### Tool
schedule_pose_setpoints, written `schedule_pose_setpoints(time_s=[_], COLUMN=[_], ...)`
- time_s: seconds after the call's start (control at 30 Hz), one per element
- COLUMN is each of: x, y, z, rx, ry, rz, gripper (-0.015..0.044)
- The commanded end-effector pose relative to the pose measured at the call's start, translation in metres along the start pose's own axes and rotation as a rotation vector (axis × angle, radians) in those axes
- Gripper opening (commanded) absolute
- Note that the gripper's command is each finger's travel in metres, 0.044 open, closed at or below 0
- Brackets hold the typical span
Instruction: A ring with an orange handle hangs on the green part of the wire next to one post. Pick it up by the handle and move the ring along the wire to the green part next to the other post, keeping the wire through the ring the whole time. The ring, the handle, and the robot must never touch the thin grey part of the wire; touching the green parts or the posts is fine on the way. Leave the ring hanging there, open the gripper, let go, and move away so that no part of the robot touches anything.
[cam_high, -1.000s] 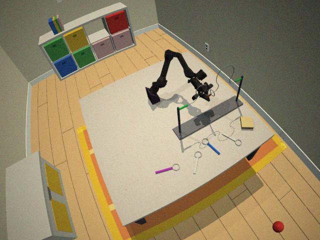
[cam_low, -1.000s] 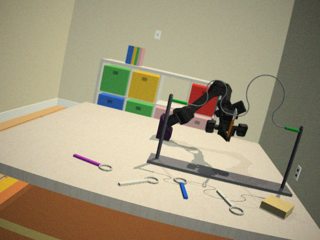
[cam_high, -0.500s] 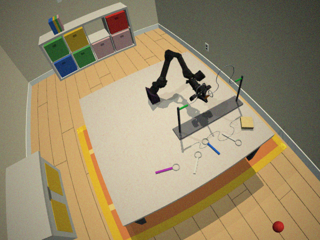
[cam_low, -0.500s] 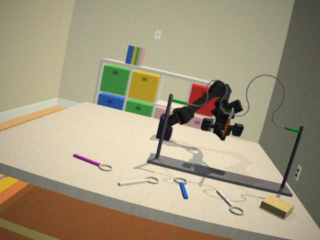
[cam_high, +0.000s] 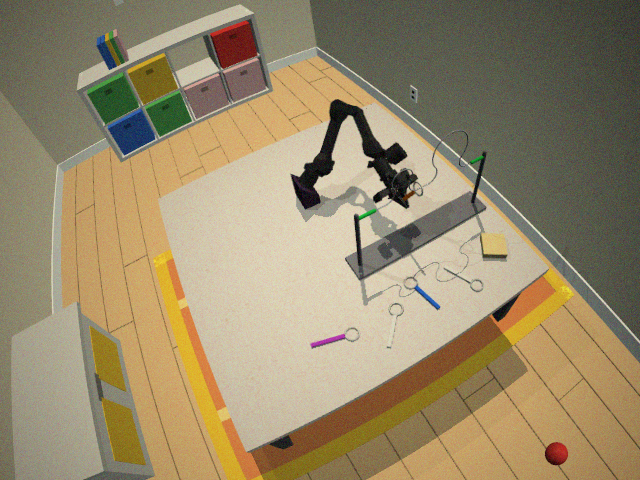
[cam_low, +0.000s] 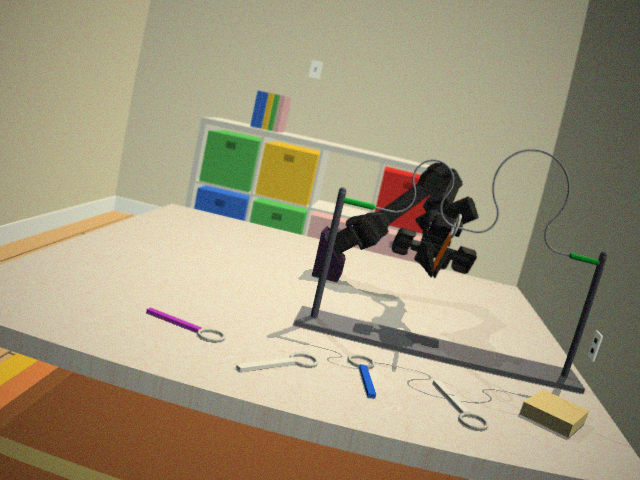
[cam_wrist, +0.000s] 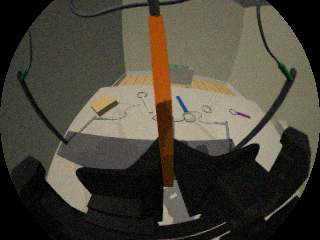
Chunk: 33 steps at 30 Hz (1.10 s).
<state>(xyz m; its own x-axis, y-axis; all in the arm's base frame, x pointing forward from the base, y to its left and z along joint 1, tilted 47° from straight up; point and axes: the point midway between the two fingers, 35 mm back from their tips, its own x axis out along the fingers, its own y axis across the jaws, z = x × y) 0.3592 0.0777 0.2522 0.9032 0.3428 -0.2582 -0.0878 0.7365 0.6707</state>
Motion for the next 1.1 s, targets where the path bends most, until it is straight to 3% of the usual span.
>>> schedule_pose_setpoints(time_s=[0.0,1.07], x=[-0.001,-0.032], y=[-0.009,-0.103], z=[-0.002,0.033], rx=[-0.041,-0.661], ry=[0.011,0.088], rz=[-0.024,-0.377], gripper=[-0.015,-0.015])
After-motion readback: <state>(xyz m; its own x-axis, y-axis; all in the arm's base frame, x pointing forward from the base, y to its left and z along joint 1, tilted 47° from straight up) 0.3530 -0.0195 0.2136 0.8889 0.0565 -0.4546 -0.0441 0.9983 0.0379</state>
